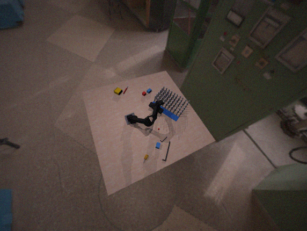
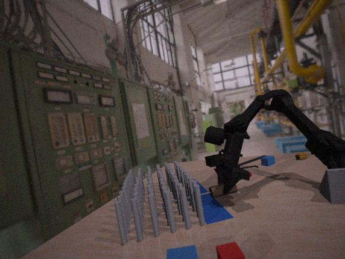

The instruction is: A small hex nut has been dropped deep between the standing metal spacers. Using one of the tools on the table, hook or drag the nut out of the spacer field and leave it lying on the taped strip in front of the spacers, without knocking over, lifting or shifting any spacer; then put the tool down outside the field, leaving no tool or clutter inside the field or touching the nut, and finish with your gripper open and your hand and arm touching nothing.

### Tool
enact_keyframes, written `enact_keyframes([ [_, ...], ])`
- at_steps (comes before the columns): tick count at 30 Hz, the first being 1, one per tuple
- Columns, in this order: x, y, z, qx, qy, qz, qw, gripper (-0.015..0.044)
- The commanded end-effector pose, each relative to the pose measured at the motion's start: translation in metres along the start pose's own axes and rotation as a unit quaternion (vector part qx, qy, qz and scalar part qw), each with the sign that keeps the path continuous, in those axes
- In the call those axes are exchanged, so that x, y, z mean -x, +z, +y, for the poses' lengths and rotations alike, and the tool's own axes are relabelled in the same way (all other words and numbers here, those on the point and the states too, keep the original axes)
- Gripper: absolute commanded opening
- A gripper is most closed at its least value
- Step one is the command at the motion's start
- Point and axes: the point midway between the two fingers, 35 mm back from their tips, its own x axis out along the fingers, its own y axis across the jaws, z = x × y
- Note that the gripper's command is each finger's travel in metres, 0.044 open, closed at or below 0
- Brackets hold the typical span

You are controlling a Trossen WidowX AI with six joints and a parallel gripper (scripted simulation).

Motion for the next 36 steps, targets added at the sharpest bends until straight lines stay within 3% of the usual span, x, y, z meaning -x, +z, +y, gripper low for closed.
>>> enact_keyframes([
  [1, 0.001, 0.005, -0.002, -0.004, -0.004, -0.004, 1.0, 0.0],
  [36, -0.011, 0.018, 0.0, -0.004, -0.004, -0.005, 1.0, 0.0],
])
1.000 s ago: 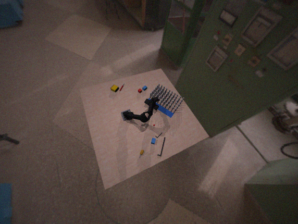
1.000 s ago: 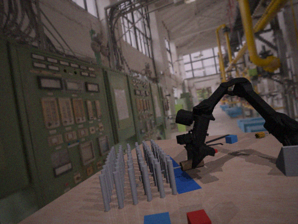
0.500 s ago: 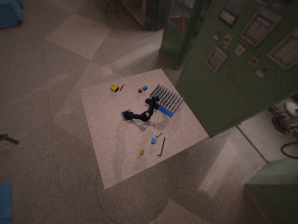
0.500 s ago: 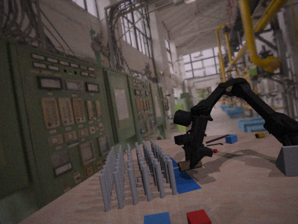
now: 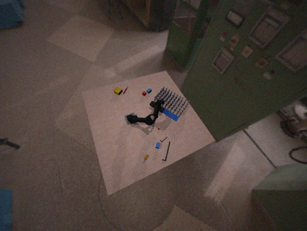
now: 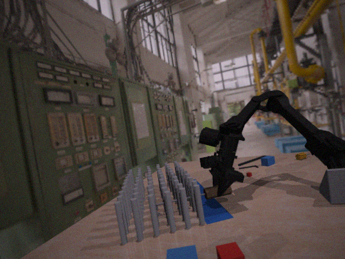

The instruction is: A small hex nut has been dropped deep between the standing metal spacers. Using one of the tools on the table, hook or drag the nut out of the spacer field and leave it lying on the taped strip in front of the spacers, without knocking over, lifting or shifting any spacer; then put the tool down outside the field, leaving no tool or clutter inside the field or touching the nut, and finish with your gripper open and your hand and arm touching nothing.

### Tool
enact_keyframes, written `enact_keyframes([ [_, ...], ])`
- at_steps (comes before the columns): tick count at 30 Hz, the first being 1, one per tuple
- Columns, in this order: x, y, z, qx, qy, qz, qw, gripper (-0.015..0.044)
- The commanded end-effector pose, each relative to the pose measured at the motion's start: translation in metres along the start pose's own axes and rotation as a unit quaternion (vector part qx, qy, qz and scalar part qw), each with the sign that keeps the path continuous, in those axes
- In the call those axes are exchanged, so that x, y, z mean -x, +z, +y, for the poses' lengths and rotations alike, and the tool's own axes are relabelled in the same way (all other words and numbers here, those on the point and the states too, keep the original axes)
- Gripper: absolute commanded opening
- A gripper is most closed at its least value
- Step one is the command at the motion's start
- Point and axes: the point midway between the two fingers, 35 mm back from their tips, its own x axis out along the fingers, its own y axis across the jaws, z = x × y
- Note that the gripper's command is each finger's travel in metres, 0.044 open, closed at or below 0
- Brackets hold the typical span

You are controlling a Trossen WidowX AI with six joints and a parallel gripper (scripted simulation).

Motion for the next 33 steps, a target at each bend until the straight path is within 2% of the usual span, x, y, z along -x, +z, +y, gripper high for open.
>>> enact_keyframes([
  [1, -0.003, -0.001, 0.0, 0.002, -0.001, -0.001, 1.0, 0.0],
  [33, -0.009, -0.016, 0.001, 0.004, 0.0, -0.001, 1.0, 0.0],
])
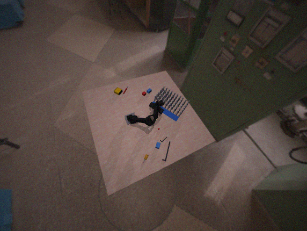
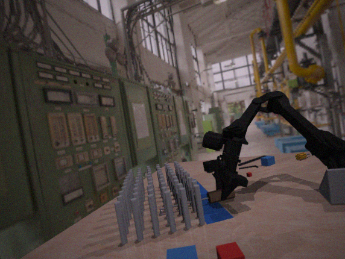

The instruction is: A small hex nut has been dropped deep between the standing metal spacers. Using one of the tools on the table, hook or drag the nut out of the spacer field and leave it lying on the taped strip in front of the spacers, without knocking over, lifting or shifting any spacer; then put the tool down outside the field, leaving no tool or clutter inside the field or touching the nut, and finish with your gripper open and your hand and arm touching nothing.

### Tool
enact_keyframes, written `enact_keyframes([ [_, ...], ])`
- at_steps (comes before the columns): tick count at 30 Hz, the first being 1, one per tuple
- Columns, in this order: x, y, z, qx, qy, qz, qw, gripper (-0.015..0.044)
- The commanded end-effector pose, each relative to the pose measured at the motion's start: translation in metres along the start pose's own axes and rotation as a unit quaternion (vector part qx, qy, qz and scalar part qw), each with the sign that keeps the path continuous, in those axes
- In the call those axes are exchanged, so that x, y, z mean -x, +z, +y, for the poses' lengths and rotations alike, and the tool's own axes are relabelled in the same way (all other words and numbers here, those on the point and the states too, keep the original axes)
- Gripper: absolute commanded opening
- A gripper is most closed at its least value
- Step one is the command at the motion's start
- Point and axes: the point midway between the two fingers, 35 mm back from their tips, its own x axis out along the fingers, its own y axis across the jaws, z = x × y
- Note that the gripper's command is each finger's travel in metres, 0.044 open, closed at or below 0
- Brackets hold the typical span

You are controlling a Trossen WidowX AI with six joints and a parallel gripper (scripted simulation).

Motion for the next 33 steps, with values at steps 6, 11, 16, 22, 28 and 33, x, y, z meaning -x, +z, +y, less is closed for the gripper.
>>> enact_keyframes([
  [6, 0.003, -0.004, 0.0, 0.001, 0.001, -0.004, 1.0, 0.0],
  [11, 0.004, -0.007, 0.0, 0.001, 0.001, -0.004, 1.0, 0.0],
  [16, 0.005, -0.01, 0.0, 0.001, 0.001, -0.004, 1.0, 0.0],
  [22, 0.006, -0.013, 0.0, 0.001, 0.002, -0.004, 1.0, 0.0],
  [28, 0.008, -0.017, 0.0, 0.001, 0.002, -0.003, 1.0, 0.0],
  [33, 0.009, -0.02, 0.0, 0.001, 0.002, -0.003, 1.0, 0.0],
])
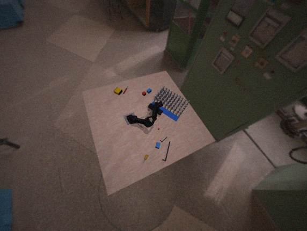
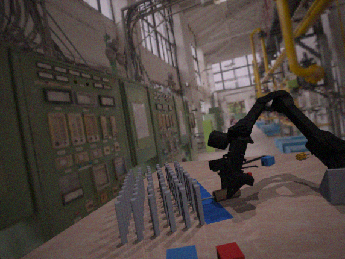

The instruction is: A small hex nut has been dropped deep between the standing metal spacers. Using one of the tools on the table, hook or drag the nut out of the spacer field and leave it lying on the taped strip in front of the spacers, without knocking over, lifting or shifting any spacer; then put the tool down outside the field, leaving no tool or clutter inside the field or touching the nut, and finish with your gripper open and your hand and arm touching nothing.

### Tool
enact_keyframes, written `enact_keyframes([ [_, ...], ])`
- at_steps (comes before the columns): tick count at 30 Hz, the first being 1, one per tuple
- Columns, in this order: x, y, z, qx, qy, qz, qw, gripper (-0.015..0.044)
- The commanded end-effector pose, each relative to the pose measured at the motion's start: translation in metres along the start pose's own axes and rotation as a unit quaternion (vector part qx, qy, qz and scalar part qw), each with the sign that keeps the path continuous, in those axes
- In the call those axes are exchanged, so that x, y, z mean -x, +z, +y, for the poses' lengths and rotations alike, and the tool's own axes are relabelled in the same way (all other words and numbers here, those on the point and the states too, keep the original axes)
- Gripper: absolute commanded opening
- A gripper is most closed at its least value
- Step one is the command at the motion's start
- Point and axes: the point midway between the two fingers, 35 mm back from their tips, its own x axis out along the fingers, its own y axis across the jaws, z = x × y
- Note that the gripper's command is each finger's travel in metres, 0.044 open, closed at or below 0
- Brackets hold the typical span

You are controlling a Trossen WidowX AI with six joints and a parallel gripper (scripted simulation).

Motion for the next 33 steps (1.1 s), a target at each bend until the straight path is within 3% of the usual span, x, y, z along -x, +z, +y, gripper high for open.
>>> enact_keyframes([
  [1, 0.002, -0.001, 0.0, 0.001, 0.002, -0.003, 1.0, 0.0],
  [33, 0.009, -0.02, 0.0, 0.002, 0.002, -0.003, 1.0, 0.0],
])
